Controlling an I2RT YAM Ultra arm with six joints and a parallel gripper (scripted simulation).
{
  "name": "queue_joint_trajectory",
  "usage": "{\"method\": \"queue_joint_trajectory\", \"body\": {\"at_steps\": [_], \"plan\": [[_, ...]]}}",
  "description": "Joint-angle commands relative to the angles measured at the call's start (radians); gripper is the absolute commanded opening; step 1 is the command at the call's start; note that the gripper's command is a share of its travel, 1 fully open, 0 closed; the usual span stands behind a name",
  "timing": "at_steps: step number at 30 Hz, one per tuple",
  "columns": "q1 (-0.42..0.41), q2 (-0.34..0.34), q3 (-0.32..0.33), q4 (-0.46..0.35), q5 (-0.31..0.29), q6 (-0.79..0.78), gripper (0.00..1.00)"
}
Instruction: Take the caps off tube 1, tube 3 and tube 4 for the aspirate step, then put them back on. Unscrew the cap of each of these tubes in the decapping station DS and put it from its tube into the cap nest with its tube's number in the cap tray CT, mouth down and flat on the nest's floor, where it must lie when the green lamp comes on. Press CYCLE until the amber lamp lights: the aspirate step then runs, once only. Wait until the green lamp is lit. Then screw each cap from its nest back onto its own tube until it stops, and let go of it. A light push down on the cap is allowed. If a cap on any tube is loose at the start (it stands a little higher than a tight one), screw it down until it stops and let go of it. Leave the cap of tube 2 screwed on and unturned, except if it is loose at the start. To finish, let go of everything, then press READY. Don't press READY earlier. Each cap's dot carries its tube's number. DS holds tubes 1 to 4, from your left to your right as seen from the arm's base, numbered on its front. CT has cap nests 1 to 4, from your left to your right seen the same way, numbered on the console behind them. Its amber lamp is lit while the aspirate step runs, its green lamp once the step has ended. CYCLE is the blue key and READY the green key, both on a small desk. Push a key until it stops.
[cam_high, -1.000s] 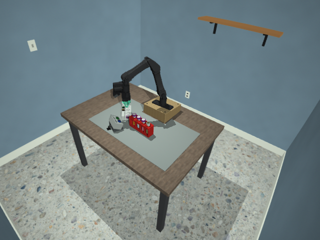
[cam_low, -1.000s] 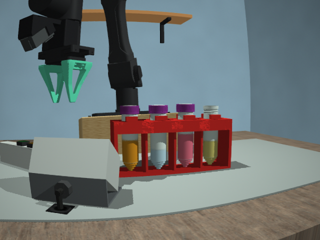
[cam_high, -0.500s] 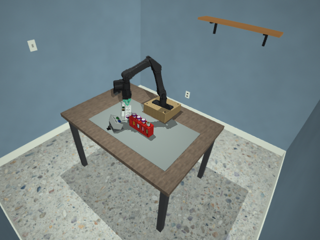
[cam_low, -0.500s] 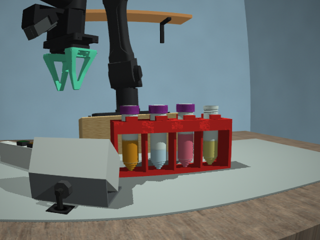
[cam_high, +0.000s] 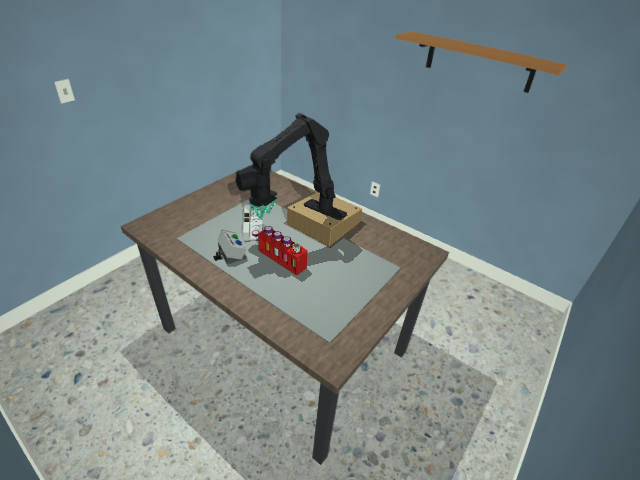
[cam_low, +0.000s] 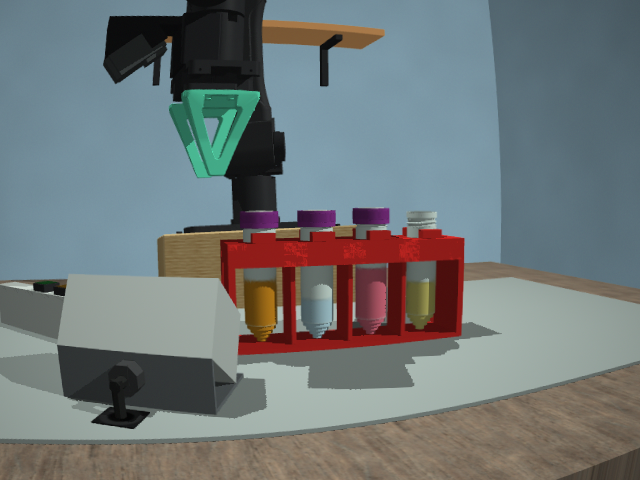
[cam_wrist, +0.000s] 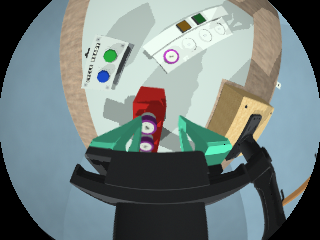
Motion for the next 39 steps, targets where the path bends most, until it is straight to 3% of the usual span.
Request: {"method": "queue_joint_trajectory", "body": {"at_steps": [1,10,19,30,39], "plan": [[0.067,-0.013,0.0,0.001,-0.004,0.345,0.49],[0.29,0.019,0.029,-0.003,-0.022,0.58,0.49],[0.29,0.019,0.029,-0.003,-0.022,0.58,0.49],[0.288,0.053,-0.064,0.124,-0.021,0.578,0.49],[0.288,0.056,-0.071,0.134,-0.021,0.577,0.49]]}}
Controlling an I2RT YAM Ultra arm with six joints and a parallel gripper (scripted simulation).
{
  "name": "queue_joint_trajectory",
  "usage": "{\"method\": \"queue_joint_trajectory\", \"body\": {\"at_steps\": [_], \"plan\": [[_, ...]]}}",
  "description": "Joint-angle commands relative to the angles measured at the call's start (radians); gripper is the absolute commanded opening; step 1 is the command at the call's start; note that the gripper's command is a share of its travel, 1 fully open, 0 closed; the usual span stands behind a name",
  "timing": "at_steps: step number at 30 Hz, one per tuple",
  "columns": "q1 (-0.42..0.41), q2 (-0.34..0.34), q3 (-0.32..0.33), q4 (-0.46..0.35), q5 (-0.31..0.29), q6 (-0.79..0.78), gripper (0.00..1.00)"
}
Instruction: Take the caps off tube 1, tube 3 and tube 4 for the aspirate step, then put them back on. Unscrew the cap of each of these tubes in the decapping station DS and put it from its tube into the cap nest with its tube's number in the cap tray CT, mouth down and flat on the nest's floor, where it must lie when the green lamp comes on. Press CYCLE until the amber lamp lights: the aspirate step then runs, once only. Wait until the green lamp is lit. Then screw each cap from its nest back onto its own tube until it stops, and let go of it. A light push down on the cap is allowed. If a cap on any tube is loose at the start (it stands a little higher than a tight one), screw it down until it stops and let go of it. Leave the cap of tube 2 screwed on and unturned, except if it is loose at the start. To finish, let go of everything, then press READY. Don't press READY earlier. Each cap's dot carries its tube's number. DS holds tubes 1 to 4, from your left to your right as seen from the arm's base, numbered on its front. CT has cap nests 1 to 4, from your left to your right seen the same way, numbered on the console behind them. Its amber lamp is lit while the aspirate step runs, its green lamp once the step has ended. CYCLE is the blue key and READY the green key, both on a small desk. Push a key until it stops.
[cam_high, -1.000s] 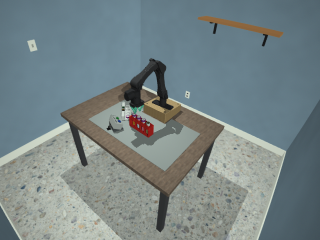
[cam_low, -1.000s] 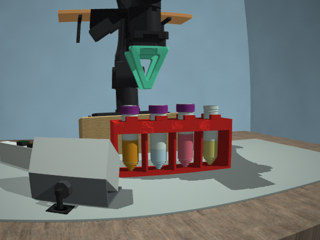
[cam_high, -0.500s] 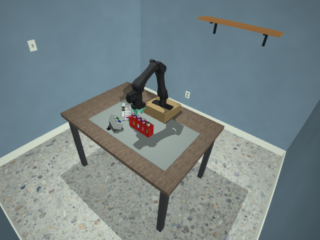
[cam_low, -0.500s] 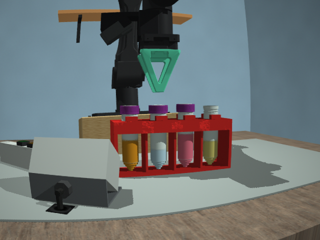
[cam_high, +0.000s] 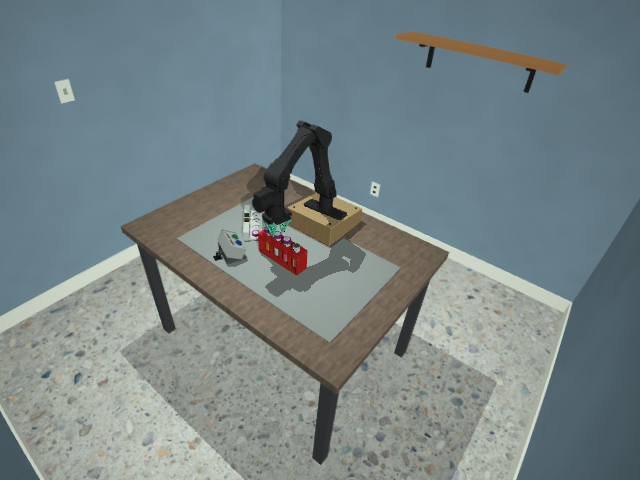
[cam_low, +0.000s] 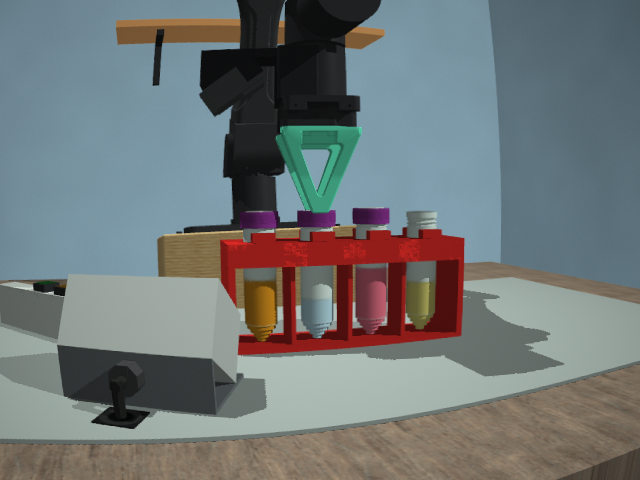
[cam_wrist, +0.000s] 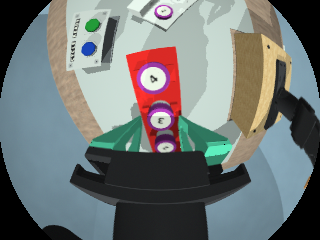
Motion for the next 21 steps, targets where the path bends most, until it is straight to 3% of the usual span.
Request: {"method": "queue_joint_trajectory", "body": {"at_steps": [1,21], "plan": [[-0.001,-0.006,0.003,0.005,0.006,0.002,0.49],[-0.003,0.003,-0.025,0.041,0.006,0.0,0.49]]}}
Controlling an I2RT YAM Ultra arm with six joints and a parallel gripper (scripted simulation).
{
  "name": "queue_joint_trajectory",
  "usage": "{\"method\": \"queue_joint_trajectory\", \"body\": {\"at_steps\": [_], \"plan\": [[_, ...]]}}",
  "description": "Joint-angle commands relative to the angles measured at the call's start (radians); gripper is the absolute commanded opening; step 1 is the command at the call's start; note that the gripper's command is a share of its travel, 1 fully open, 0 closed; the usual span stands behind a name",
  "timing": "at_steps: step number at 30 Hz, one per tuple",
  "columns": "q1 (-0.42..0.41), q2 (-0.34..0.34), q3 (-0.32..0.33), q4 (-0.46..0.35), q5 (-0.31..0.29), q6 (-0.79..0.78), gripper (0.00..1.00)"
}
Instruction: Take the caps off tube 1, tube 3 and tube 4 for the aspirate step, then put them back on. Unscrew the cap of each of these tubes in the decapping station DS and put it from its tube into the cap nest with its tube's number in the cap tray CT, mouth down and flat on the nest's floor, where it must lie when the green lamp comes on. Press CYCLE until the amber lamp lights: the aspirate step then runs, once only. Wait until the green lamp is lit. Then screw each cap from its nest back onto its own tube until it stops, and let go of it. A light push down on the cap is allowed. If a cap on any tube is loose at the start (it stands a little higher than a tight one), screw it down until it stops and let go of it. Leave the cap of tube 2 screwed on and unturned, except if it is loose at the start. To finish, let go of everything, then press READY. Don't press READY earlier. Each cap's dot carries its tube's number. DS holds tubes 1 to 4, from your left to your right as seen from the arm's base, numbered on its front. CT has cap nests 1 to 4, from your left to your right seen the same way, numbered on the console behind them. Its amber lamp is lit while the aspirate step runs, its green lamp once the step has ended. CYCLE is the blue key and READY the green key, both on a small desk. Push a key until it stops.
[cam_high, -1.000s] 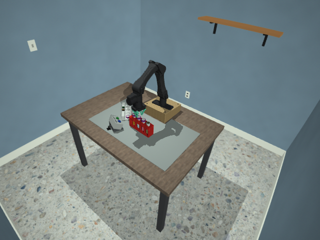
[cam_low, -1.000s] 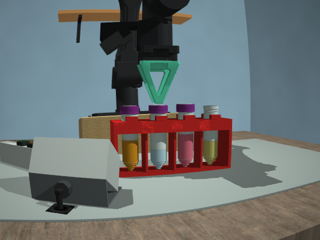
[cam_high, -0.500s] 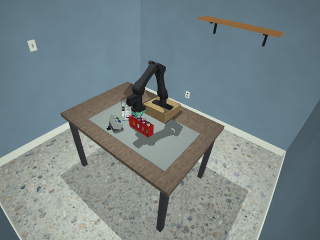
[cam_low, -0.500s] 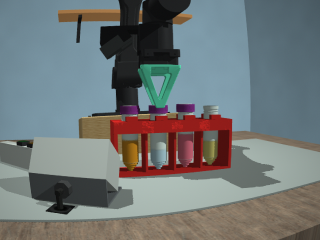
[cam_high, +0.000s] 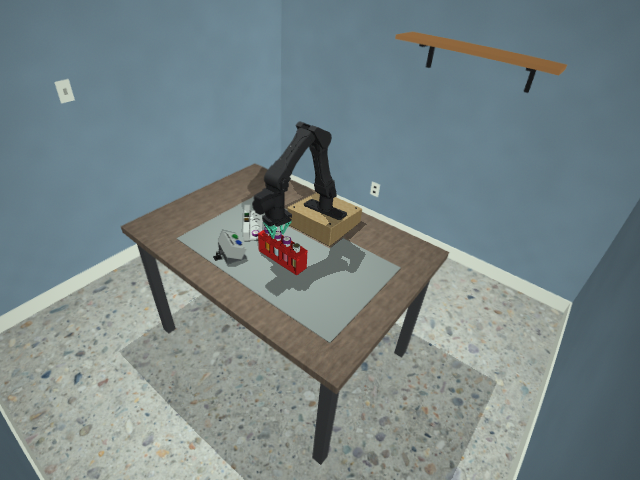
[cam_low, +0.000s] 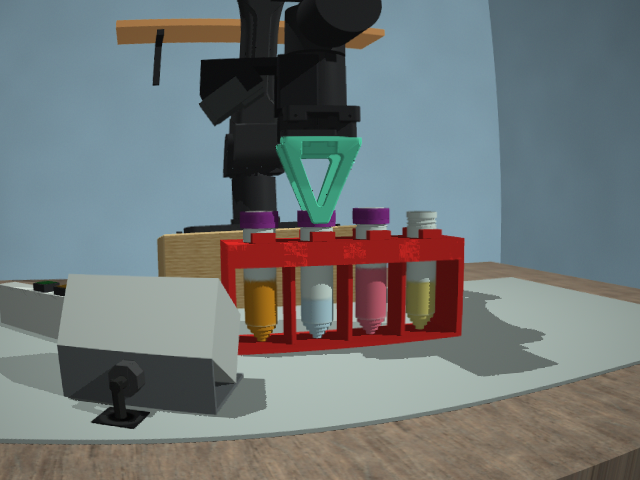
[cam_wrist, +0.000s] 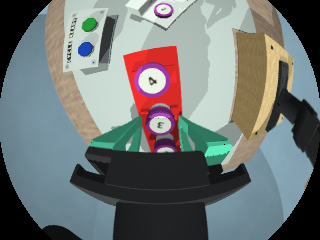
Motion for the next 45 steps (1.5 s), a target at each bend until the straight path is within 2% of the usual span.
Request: {"method": "queue_joint_trajectory", "body": {"at_steps": [1,7,8,20,21,23,38,40,45], "plan": [[-0.003,-0.005,0.001,0.005,0.006,0.0,0.49],[-0.003,-0.005,0.001,0.006,0.006,0.0,0.49],[-0.003,-0.005,0.001,0.006,0.006,0.0,0.0],[-0.003,-0.005,0.001,0.005,0.006,0.0,0.0],[-0.003,-0.005,0.001,0.005,0.006,-0.05,0.0],[-0.003,-0.005,0.001,0.005,0.006,-0.05,0.0],[-0.003,-0.006,0.002,0.004,0.006,-0.8,0.0],[-0.003,-0.006,0.002,0.004,0.006,-0.8,0.0],[-0.003,-0.006,0.002,0.003,0.006,-1.05,0.0]]}}
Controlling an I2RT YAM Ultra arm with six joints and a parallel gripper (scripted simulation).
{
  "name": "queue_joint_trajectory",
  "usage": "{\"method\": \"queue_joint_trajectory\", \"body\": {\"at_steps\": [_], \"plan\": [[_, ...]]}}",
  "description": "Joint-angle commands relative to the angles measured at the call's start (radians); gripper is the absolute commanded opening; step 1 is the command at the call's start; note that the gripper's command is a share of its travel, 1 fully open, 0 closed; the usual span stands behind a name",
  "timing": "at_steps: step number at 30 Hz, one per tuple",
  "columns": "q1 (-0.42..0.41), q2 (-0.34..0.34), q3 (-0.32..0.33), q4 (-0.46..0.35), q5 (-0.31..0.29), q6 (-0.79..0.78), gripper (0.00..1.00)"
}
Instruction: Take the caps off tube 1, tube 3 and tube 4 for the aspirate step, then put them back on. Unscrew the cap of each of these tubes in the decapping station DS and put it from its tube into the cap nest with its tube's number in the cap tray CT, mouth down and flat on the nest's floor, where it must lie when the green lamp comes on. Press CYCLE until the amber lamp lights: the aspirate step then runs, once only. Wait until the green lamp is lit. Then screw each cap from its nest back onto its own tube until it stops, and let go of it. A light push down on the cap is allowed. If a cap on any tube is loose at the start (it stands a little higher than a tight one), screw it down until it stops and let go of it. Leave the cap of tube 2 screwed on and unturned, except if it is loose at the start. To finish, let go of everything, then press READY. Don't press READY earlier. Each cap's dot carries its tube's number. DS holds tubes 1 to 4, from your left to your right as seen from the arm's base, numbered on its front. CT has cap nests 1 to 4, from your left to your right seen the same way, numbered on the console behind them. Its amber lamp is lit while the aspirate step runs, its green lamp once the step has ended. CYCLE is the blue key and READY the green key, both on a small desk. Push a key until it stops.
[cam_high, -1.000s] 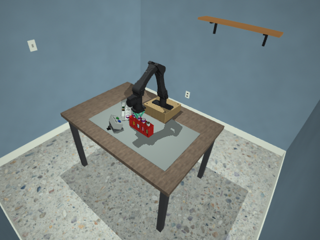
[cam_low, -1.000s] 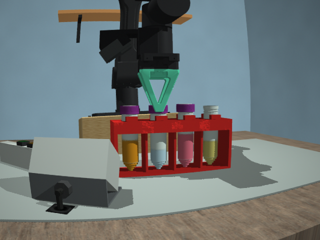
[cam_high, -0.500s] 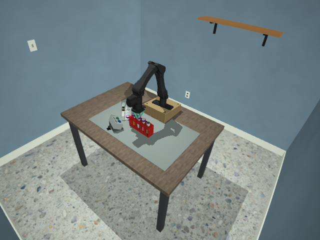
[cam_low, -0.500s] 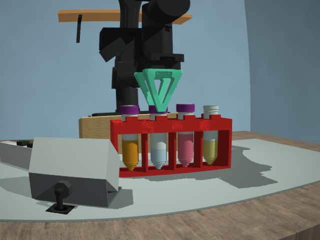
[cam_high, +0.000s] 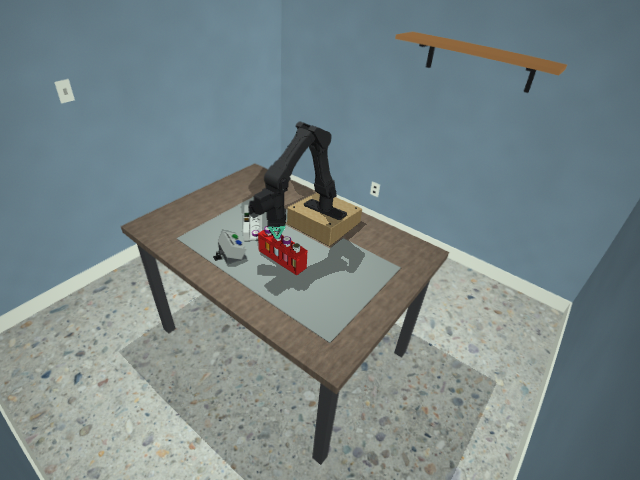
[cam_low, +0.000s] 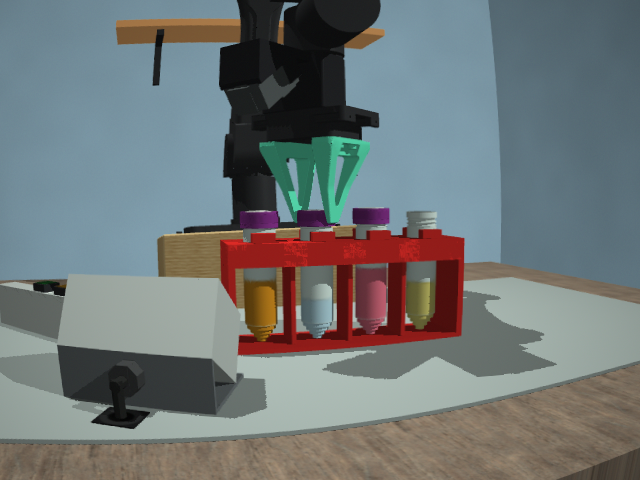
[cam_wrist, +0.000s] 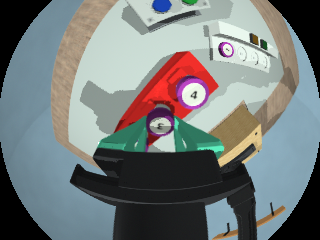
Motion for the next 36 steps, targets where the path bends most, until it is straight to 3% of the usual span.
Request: {"method": "queue_joint_trajectory", "body": {"at_steps": [1,10,12,27,29,36], "plan": [[0.0,-0.006,0.005,0.0,0.006,-0.242,0.0],[0.0,-0.007,0.005,-0.001,0.006,-0.692,0.0],[0.0,-0.007,0.005,-0.001,0.006,-0.692,0.0],[0.0,-0.007,0.006,-0.003,0.006,-1.442,0.0],[0.0,-0.007,0.006,-0.003,0.006,-1.442,0.0],[0.0,-0.007,0.007,-0.003,0.006,-1.792,0.0]]}}
